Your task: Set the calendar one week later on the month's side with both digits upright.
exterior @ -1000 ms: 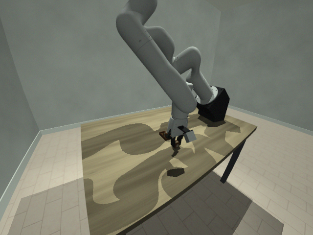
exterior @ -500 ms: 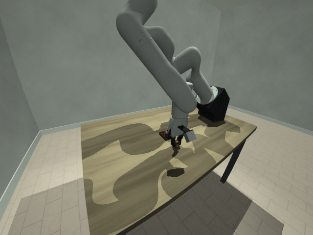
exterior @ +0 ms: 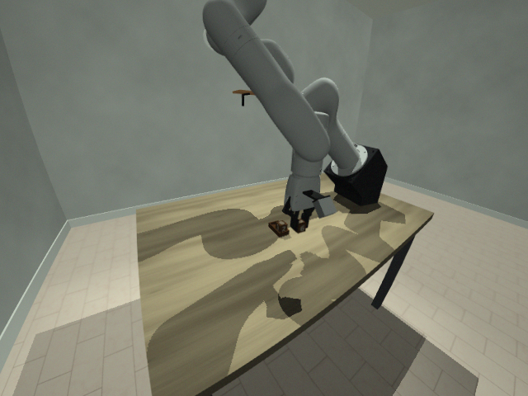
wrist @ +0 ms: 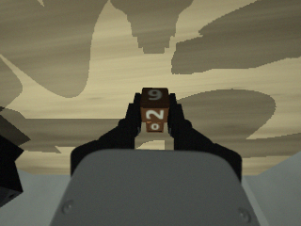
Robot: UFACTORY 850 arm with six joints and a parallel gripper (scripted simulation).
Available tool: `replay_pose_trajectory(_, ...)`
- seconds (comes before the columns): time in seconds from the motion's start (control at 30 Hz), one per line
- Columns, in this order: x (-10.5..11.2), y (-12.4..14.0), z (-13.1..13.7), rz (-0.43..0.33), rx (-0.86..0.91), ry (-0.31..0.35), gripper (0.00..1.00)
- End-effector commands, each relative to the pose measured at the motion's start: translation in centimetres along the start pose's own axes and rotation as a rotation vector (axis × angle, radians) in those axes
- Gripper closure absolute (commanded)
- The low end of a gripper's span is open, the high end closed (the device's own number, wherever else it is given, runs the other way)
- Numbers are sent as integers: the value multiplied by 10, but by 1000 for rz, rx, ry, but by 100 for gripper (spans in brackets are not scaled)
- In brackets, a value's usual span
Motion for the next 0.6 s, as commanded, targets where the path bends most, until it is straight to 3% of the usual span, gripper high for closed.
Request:
replay_pose_trajectory(0.0, 28, 0, 1, -7, 2, -3, 71)
replay_pose_trajectory(0.47, 34, 2, 1, -7, 2, -3, 71)
replay_pose_trajectory(0.5, 34, 11, 3, -6, 1, -4, 71)
replay_pose_trajectory(0.57, 36, 54, 5, -4, -2, -9, 71)
Point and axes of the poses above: the point where the finger pads meet when closed, its own x axis back along the fingers, its own z axis across the jaws, y = z × x, the point moved 5 cm from there along x, back along the fingers, and after that the axes turned 4 degrees about x, right-handed, at the moved point
